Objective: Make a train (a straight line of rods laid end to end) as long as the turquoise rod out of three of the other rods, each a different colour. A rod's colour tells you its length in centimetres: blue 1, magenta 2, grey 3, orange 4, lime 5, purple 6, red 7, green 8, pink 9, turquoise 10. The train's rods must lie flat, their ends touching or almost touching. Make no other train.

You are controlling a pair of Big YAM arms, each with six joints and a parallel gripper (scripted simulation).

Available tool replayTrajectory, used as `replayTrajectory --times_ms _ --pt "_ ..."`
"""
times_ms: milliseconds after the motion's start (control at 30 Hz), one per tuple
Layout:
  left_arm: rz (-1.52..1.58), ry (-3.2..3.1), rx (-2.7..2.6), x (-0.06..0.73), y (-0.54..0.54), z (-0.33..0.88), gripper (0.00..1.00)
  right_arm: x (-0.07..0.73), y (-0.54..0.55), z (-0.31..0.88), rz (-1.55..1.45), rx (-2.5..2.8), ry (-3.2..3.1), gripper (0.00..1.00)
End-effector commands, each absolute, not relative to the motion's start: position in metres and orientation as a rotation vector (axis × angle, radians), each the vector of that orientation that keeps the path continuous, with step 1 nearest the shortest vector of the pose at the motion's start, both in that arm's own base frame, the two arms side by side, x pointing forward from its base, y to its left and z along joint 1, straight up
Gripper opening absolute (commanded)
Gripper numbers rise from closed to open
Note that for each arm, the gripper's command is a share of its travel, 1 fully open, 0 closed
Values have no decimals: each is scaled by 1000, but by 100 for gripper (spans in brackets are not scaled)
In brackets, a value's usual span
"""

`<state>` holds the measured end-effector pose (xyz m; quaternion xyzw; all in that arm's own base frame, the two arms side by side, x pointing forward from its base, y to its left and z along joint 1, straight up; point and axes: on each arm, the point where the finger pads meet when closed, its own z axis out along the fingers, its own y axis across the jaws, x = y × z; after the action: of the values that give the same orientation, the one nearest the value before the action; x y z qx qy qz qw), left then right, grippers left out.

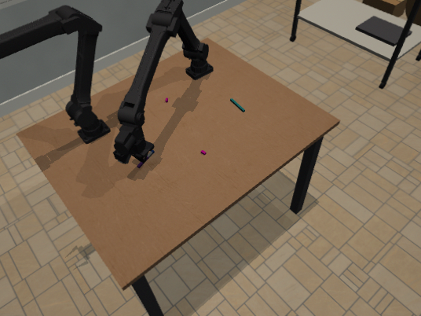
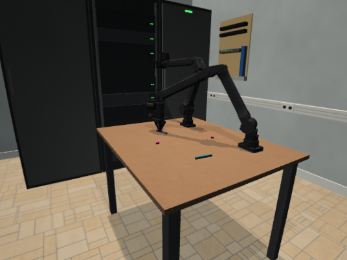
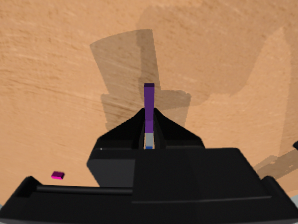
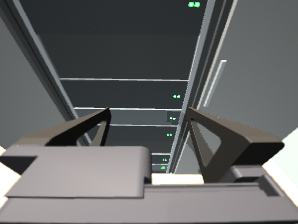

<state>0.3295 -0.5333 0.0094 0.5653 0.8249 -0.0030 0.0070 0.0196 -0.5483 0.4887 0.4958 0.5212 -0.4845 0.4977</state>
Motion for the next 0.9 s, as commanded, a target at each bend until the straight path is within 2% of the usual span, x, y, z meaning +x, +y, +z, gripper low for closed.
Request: replayTrajectory --times_ms 0,800,867 --pt "4 2604 1768 332 -529 -10 4 10 -545 501 -1194 1194 1219 100" --pt "4 2604 1768 332 -529 -10 4 10 -545 501 -1194 1194 1219 100" --pt "4 2604 1768 332 -529 -10 8 10 -545 501 -1194 1194 1219 100"
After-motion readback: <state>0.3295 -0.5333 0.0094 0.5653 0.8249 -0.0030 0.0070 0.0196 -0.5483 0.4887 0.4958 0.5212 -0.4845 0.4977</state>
